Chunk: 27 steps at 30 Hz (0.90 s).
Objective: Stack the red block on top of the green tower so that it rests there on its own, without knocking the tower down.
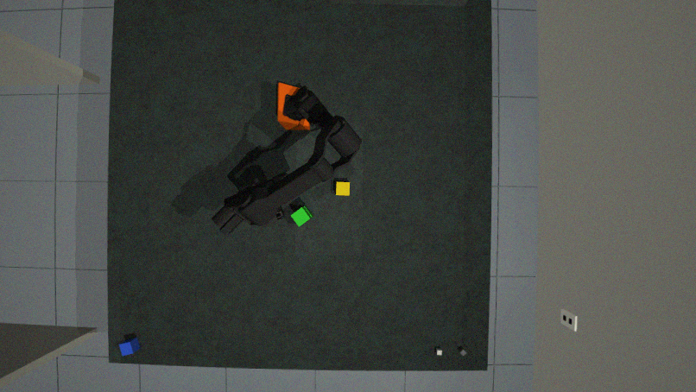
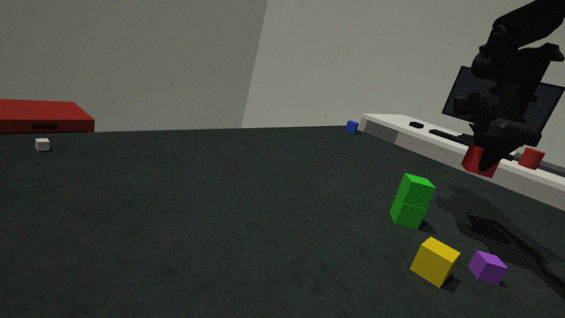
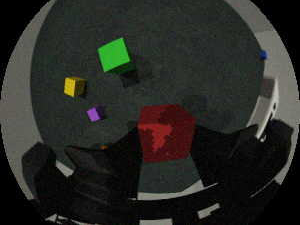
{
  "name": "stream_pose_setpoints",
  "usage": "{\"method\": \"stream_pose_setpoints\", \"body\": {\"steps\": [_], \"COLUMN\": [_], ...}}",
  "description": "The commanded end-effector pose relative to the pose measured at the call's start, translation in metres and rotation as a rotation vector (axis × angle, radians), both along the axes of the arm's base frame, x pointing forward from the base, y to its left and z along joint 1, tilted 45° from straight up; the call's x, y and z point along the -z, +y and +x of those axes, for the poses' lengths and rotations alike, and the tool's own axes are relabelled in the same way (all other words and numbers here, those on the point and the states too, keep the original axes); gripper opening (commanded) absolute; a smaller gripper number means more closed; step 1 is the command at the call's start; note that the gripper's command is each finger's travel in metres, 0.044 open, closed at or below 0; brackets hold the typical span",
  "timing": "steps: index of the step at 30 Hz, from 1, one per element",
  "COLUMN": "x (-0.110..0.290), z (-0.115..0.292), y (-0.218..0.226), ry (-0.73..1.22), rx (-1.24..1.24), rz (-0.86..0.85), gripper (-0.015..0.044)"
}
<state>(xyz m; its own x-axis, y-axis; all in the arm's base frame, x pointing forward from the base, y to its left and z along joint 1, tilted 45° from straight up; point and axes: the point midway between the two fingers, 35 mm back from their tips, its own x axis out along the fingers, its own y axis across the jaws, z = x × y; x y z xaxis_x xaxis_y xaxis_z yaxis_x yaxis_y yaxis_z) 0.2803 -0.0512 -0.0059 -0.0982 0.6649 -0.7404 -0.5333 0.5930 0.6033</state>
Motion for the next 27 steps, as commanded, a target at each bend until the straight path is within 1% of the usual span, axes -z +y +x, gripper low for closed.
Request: {"method": "stream_pose_setpoints", "body": {"steps": [1,14,20,27], "x": [-0.016,-0.065,-0.063,-0.046], "z": [0.016,0.050,0.051,0.050], "y": [0.014,0.079,0.083,0.100], "ry": [-0.015,-0.015,-0.015,-0.015], "rx": [0.007,-0.002,-0.002,-0.002], "rz": [-0.001,0.040,0.041,0.042], "gripper": [0.0000,0.0000,0.0000,0.0000]}}
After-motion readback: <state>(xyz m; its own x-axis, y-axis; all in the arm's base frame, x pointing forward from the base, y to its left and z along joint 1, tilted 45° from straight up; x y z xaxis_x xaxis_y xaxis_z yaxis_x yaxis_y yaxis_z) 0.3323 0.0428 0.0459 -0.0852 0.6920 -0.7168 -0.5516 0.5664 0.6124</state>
